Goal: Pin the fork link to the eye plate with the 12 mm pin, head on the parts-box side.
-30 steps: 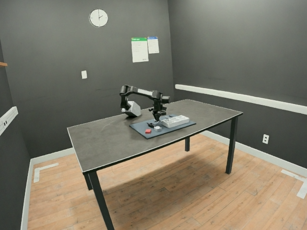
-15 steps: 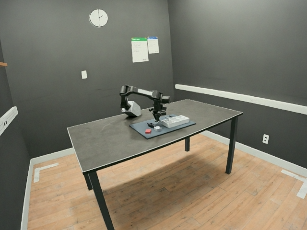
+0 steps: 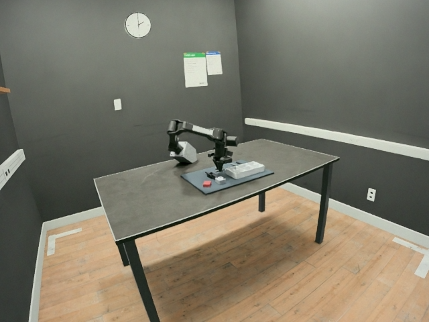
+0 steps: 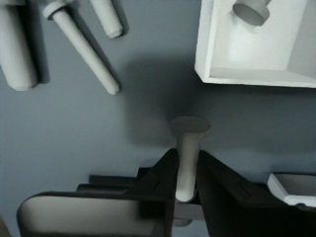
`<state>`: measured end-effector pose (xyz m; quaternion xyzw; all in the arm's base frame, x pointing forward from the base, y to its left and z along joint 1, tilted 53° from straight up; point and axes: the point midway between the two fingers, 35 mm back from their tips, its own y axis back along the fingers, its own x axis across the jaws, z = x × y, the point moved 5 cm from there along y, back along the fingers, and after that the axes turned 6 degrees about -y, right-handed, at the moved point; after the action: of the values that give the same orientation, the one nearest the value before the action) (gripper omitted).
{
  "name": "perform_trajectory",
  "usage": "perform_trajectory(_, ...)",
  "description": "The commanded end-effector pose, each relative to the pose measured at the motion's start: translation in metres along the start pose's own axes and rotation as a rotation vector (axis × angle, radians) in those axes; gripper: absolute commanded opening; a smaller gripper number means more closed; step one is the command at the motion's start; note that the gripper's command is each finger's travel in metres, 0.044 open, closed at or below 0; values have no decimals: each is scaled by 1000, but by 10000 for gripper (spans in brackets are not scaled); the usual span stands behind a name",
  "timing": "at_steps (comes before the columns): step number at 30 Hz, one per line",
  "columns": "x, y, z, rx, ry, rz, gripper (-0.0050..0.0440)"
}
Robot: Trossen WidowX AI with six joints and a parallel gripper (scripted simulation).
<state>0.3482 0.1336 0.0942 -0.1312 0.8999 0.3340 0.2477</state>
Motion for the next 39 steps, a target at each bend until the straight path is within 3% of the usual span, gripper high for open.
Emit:
perform_trajectory(1,-2,-1,-1,-4,-1,-8,-50)
perform_trajectory(19,-1,-16,2,-5,1,-9,-50)
perform_trajectory(39,-3,-17,2,-9,-4,-13,-50)
